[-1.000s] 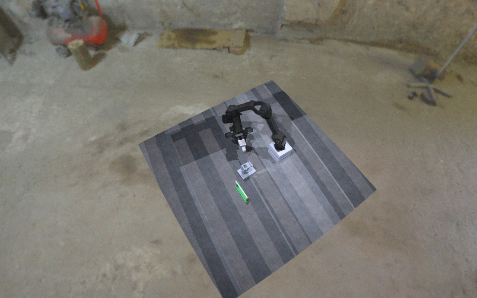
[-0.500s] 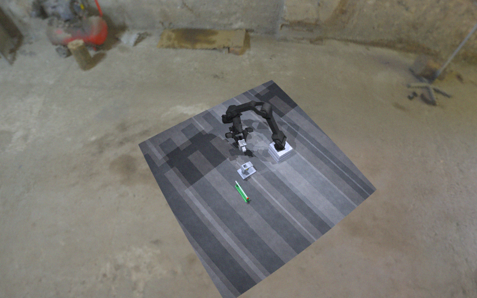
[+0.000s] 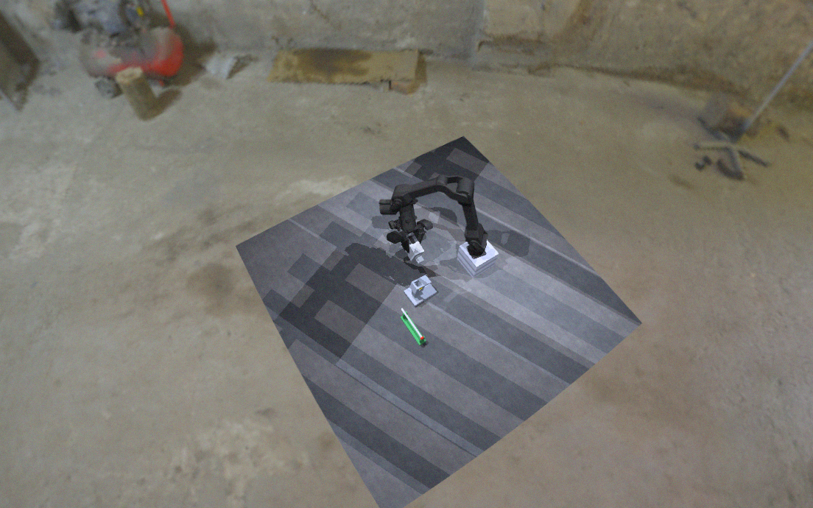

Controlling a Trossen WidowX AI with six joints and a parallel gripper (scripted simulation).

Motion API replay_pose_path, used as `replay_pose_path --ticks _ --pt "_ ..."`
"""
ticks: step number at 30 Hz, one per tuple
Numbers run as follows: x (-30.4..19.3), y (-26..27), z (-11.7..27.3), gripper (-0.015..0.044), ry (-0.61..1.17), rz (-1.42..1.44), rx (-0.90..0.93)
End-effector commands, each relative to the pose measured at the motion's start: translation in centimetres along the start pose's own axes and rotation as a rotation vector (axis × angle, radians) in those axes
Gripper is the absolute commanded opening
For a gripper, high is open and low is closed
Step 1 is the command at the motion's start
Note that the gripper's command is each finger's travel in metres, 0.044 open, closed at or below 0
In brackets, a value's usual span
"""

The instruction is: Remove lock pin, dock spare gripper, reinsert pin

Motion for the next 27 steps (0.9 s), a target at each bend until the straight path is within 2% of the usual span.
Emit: replay_pose_path --ticks 1,27 --pt "-1.1 0.1 -0.2 0.0000 -0.038 0.077 0.000" --pt "-7.3 0.4 -1.9 0.0000 -0.311 0.585 0.011"
Point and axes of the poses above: the point midway between the two fingers, 35 mm back from their tips, its own z axis back along the fingers, its own y axis across the jaws, x = y × z, the point moved 9 cm from there along z, back along the fingers, and after that the axes turned 3 degrees about -z, right-handed, at the moved point
